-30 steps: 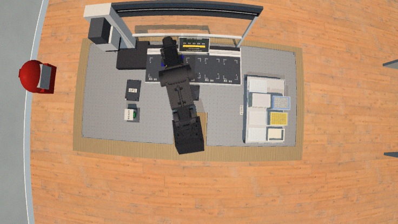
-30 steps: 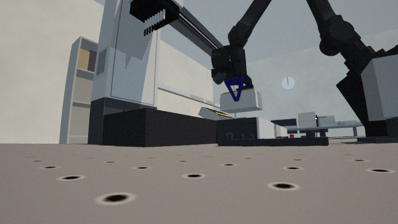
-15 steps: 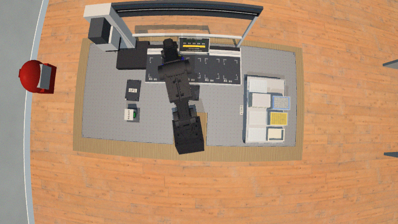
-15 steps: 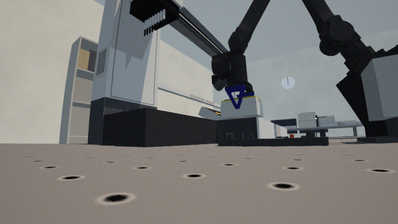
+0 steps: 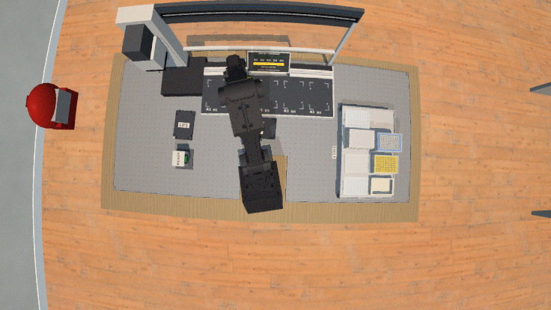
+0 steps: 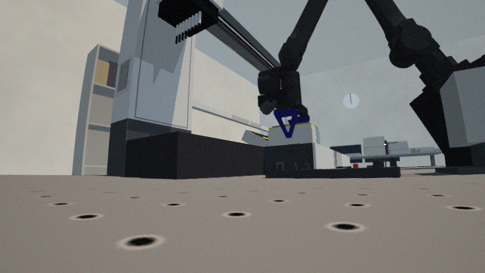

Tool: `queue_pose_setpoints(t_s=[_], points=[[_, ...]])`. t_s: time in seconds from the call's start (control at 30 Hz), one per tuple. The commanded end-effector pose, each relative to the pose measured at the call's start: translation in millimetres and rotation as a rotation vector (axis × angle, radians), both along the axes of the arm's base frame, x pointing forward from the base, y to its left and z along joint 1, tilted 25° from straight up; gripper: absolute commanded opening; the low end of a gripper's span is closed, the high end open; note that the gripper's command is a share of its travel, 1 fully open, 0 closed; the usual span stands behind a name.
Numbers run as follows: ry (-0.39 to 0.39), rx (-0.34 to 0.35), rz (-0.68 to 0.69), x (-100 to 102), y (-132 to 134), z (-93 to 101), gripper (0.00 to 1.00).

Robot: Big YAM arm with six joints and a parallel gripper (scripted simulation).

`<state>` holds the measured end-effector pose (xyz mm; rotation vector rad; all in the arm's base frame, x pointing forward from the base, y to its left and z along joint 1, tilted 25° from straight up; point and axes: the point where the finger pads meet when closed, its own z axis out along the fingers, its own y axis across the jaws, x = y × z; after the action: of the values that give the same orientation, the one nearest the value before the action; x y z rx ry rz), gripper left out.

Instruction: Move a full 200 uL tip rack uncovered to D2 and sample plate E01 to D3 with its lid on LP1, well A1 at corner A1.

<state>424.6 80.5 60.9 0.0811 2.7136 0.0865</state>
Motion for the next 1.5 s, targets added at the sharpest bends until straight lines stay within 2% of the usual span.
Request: queue_pose_setpoints(t_s=[0.0, 0.03, 0.9, 1.07, 1.13, 1.17, 1.37, 1.47], points=[[-0.066, 0.012, 0.005, 14.5, 0.7, 23.0, 0.0], [-0.034, 0.007, 0.002, 9.9, 1.8, 13.3, 0.0], [-0.034, 0.007, 0.002, 9.0, 1.7, 12.8, 0.0], [-0.017, 0.002, 0.005, 3.6, -1.1, 0.2, 0.0], [-0.017, 0.002, 0.005, 3.6, -1.1, 0.2, 0.0], [-0.035, 0.006, 0.005, 4.1, -1.1, 9.3, 0.0], [-0.023, 0.003, 0.004, 7.4, -0.9, 0.3, 0.0], [-0.032, 0.005, 0.004, 7.7, -1.1, 3.6, 0.0]])
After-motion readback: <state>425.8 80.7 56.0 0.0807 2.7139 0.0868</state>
